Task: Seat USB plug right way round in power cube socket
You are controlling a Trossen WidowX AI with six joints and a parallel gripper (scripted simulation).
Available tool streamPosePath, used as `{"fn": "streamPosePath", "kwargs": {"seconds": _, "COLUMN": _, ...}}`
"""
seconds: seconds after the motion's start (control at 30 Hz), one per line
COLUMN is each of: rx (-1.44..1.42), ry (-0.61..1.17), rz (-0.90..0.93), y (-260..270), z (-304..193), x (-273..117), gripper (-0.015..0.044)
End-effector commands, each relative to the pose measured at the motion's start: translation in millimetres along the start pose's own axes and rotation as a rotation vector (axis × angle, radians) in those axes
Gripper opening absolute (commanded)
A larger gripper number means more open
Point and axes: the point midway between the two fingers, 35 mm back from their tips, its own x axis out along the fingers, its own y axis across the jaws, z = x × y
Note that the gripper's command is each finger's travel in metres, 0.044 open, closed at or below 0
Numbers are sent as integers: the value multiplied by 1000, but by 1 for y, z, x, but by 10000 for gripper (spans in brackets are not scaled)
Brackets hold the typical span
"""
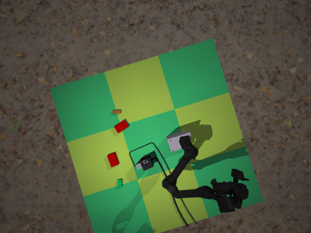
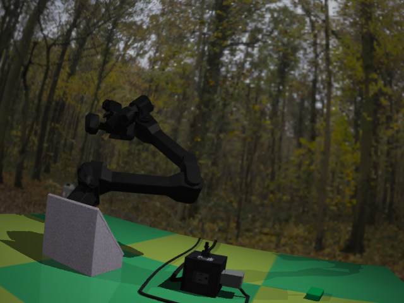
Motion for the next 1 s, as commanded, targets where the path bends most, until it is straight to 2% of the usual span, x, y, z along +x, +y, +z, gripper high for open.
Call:
{"fn": "streamPosePath", "kwargs": {"seconds": 0.0, "rx": 1, "ry": -7, "rz": 13, "y": 3, "z": 2, "x": 0, "gripper": 426}}
{"fn": "streamPosePath", "kwargs": {"seconds": 0.13, "rx": 29, "ry": -132, "rz": 277, "y": 61, "z": 38, "x": -7, "gripper": 440}}
{"fn": "streamPosePath", "kwargs": {"seconds": 0.23, "rx": 46, "ry": -219, "rz": 524, "y": 113, "z": 66, "x": -30, "gripper": 440}}
{"fn": "streamPosePath", "kwargs": {"seconds": 0.37, "rx": 46, "ry": -292, "rz": 861, "y": 176, "z": 92, "x": -83, "gripper": 440}}
{"fn": "streamPosePath", "kwargs": {"seconds": 0.5, "rx": 6, "ry": -315, "rz": 1183, "y": 225, "z": 100, "x": -154, "gripper": 440}}
{"fn": "streamPosePath", "kwargs": {"seconds": 0.73, "rx": -197, "ry": -269, "rz": 1653, "y": 268, "z": 69, "x": -293, "gripper": 440}}
{"fn": "streamPosePath", "kwargs": {"seconds": 0.97, "rx": -532, "ry": -98, "rz": 2021, "y": 250, "z": -10, "x": -421, "gripper": 440}}
